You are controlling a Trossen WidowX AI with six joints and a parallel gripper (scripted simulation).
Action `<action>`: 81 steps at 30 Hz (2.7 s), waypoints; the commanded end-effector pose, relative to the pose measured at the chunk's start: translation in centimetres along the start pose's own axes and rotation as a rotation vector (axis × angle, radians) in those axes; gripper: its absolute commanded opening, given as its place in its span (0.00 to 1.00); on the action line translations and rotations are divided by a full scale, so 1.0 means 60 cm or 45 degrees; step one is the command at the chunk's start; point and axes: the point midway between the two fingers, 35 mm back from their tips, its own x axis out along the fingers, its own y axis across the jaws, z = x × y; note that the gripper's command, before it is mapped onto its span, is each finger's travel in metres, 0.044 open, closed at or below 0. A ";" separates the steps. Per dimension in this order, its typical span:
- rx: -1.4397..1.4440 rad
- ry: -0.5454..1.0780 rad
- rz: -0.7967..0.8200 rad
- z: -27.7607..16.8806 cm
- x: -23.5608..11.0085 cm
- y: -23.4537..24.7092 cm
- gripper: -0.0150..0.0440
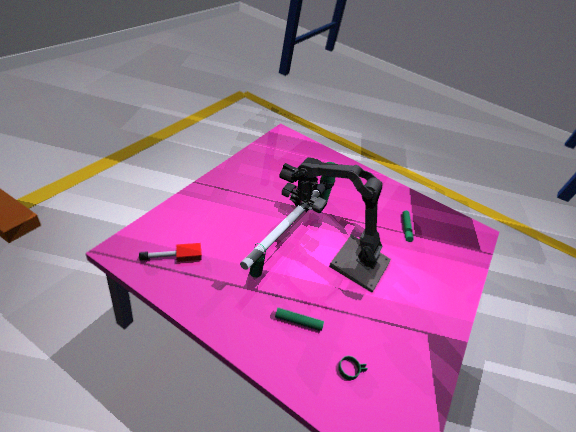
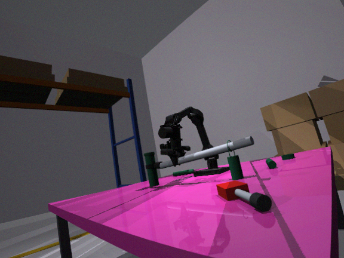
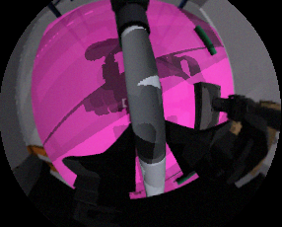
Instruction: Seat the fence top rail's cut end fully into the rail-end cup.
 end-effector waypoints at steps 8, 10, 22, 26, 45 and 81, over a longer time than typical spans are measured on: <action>0.000 -0.001 0.001 0.000 -0.001 0.000 0.25; 0.000 -0.003 0.001 0.001 -0.001 0.000 0.25; 0.001 -0.009 0.000 0.003 -0.004 0.000 0.25; 0.001 -0.011 0.000 0.003 -0.005 0.000 0.25; 0.001 -0.016 0.000 0.007 -0.009 0.000 0.25; 0.000 -0.002 -0.017 0.005 -0.006 -0.002 0.25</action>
